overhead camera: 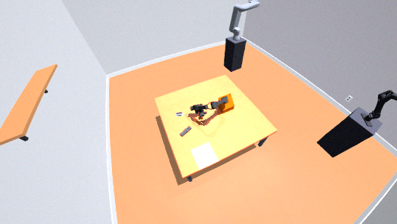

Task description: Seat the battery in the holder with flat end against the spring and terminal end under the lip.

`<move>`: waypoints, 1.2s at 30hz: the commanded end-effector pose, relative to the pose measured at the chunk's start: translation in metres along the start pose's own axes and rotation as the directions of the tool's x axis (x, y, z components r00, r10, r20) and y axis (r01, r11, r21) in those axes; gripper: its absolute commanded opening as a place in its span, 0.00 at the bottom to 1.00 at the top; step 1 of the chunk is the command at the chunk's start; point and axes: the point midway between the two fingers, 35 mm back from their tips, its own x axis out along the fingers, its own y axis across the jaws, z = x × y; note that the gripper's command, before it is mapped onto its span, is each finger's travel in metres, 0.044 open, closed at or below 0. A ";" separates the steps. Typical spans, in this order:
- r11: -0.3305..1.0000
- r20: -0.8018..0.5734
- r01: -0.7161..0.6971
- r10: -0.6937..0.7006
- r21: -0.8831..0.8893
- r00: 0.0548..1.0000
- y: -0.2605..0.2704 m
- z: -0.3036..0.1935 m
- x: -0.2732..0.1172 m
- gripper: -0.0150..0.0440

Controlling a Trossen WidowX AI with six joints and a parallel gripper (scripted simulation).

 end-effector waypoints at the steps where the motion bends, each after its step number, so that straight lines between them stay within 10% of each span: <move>1: 1.000 -0.029 0.001 -0.001 0.003 1.000 0.001 -0.004 0.002 0.36; 36: 1.000 -0.050 -0.003 0.003 -0.001 0.999 0.002 0.012 -0.004 0.36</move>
